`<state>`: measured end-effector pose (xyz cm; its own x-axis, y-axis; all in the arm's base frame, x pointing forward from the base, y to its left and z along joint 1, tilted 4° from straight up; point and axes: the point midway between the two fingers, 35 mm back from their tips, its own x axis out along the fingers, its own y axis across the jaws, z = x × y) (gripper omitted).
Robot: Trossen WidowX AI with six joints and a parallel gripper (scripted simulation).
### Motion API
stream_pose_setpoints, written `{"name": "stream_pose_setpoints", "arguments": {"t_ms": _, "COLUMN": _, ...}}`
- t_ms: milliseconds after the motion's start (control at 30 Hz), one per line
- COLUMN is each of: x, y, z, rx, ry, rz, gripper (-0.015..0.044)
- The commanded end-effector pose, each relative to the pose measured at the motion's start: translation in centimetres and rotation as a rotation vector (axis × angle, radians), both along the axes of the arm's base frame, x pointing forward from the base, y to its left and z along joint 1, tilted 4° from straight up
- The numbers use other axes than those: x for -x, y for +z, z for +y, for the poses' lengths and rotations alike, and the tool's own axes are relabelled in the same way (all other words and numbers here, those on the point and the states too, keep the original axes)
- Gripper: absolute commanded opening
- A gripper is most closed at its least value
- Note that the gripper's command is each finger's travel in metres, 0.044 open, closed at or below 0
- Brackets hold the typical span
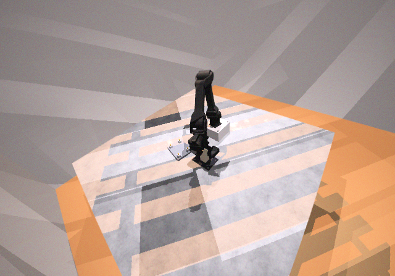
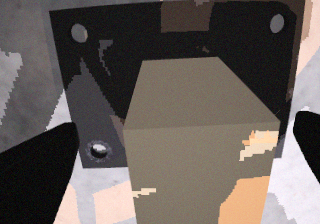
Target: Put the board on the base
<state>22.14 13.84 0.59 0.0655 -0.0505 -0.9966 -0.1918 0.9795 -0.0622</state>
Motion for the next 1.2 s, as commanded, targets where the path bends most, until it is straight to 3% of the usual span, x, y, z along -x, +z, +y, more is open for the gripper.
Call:
{"name": "stream_pose_setpoints", "arguments": {"t_ms": 0, "x": 0.1, "y": -0.8, "z": -0.1, "rx": -0.001, "ry": 0.003, "rz": 0.006, "gripper": 0.0440}}
{"name": "stream_pose_setpoints", "arguments": {"t_ms": 267, "x": 0.2, "y": -1.8, "z": -0.2, "rx": -0.001, "ry": 0.003, "rz": 0.006, "gripper": 0.0440}}
{"name": "stream_pose_setpoints", "arguments": {"t_ms": 600, "x": 0.2, "y": -1.8, "z": -0.2, "rx": -0.001, "ry": 0.003, "rz": 0.006, "gripper": 0.0177}}
{"name": "stream_pose_setpoints", "arguments": {"t_ms": 867, "x": 0.2, "y": -1.8, "z": -0.2, "rx": -0.001, "ry": 0.003, "rz": 0.006, "gripper": 0.0124}}
{"name": "stream_pose_setpoints", "arguments": {"t_ms": 1033, "x": 0.1, "y": -1.2, "z": -0.1, "rx": -0.001, "ry": 0.003, "rz": 0.006, "gripper": 0.0000}}
{"name": "stream_pose_setpoints", "arguments": {"t_ms": 1167, "x": 0.1, "y": -0.2, "z": 0.0, "rx": -0.001, "ry": 0.003, "rz": 0.006, "gripper": 0.0000}}
